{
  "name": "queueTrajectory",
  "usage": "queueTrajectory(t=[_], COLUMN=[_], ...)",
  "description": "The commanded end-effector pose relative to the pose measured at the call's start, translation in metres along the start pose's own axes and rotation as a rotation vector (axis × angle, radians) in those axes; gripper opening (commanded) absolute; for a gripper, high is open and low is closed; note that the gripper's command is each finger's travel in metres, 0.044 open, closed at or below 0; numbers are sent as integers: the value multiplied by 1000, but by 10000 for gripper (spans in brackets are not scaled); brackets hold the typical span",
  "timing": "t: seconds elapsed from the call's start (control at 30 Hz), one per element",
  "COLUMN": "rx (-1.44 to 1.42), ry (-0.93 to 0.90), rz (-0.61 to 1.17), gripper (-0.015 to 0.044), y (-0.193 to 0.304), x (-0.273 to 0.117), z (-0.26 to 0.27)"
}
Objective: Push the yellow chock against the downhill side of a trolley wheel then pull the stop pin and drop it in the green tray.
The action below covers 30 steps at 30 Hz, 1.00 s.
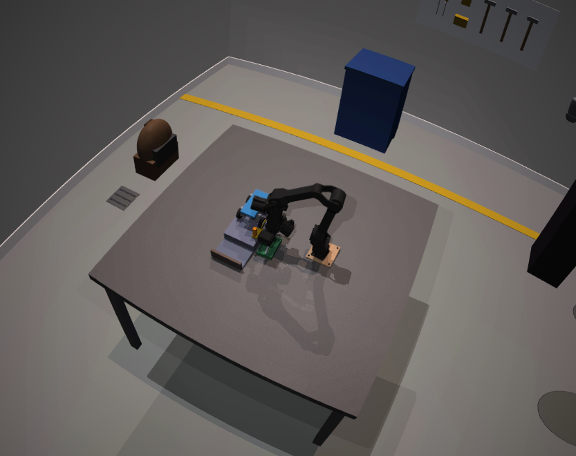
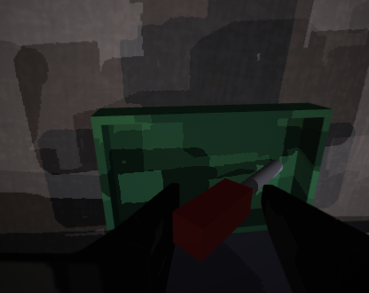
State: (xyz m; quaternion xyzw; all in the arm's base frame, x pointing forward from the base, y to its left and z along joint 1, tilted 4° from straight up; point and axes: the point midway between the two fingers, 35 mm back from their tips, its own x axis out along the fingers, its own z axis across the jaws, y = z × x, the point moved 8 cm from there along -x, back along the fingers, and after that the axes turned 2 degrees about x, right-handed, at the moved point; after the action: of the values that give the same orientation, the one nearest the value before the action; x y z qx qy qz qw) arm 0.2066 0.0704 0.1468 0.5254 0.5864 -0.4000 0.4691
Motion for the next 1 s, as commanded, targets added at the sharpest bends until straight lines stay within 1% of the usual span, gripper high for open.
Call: queueTrajectory(t=[0.0, 0.47, 0.63, 0.67, 0.83, 0.97], rx=[-2, -2, 0, 0, 0, -1], ry=[4, 3, 5, 5, 5, 3], rz=[1, 1, -2, -2, -1, 0], gripper=[190, 190, 321, 340, 340, 340], y=[0, 1, 0, 0, 0, 0], x=[2, 7, 5, 5, 5, -11], z=[3, 11, 9, 9, 8, 6])
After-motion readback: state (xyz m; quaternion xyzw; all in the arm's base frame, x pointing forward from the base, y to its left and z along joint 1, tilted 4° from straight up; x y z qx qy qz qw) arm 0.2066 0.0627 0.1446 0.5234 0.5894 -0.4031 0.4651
